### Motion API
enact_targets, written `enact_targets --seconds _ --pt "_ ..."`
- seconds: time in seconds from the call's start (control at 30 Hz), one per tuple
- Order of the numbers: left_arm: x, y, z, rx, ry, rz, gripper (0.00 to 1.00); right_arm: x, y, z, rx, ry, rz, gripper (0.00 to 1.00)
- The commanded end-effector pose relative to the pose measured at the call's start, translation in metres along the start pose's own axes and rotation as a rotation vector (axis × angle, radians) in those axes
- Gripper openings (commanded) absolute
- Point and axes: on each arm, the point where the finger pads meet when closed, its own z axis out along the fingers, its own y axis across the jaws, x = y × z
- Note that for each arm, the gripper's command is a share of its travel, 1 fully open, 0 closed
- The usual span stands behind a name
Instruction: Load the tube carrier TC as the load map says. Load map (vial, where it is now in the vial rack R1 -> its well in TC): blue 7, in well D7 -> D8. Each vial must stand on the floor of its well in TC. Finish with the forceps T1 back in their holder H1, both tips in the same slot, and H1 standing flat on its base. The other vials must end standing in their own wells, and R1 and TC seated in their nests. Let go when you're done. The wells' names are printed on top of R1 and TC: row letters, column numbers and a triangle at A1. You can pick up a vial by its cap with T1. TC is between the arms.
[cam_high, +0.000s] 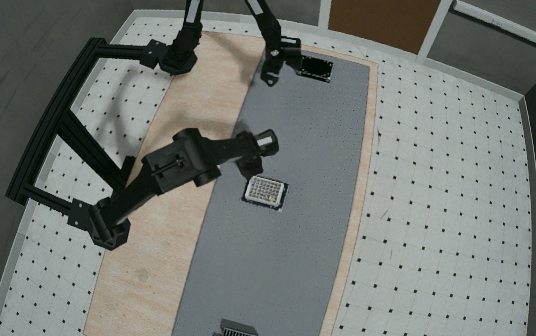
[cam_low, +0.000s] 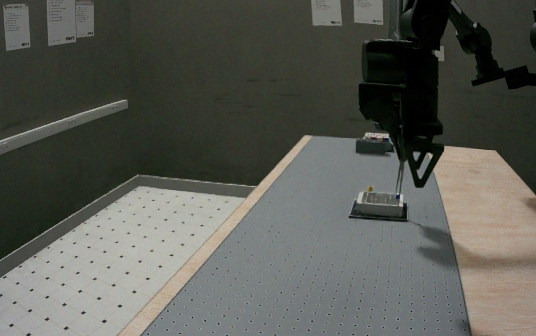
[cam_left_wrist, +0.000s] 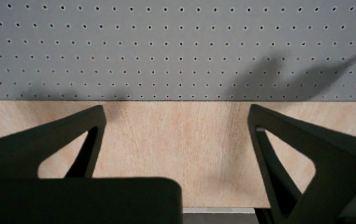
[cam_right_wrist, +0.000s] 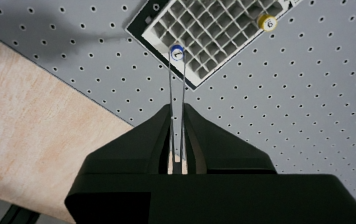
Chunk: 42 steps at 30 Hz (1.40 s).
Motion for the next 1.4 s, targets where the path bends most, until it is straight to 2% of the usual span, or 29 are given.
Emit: enact_targets --seconds 0.0,1.37 --pt "-0.008 0.001 -0.002 -0.003 -0.016 0.008 1.00 -0.004 0.007 -0.017 -0.007 -0.015 -0.004 0.11" --pt "-0.008 0.001 -0.002 -0.003 -0.016 0.008 1.00 -0.002 0.006 -0.040 -0.010 -0.017 -0.003 0.11"
